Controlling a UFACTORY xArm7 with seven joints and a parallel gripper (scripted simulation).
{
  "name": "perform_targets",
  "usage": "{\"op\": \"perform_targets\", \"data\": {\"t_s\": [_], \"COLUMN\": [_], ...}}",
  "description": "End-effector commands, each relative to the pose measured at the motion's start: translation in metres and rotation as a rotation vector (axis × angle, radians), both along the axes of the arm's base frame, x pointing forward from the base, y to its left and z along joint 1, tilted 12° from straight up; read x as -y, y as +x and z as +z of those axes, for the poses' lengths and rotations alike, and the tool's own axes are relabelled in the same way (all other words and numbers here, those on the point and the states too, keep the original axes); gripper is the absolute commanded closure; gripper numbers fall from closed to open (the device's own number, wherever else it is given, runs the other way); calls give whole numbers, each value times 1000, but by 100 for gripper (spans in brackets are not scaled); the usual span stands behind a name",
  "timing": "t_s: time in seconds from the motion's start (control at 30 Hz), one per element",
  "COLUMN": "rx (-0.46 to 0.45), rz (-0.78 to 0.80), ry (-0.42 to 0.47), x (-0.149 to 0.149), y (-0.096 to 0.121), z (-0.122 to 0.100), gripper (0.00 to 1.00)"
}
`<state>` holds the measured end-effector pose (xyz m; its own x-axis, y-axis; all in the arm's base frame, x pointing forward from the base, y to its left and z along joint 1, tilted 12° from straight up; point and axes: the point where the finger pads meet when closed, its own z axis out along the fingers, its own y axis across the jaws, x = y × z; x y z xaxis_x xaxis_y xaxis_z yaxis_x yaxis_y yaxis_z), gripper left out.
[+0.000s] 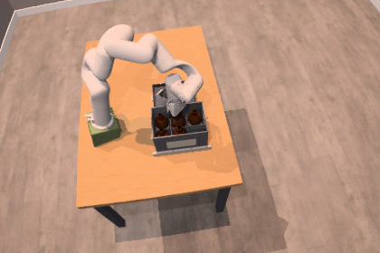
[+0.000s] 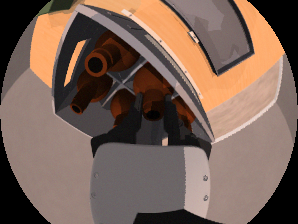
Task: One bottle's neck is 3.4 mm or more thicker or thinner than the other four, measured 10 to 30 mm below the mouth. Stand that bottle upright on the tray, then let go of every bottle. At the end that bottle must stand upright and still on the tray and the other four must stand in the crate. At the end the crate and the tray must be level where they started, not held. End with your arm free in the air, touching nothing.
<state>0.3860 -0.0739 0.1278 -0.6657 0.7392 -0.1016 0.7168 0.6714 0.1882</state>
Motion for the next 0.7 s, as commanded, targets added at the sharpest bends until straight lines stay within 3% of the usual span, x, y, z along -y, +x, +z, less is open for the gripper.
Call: {"op": "perform_targets", "data": {"t_s": [0.0, 0.53, 0.57, 0.67], "rx": [2, 2, 2, 2], "rz": [-1, -1, -1, -1], "ry": [0, 0, 0, 0], "x": [0, 0, 0, 0], "y": [1, 1, 1, 1], "z": [1, 1, 1, 1], "gripper": [100, 100, 35, 35]}}
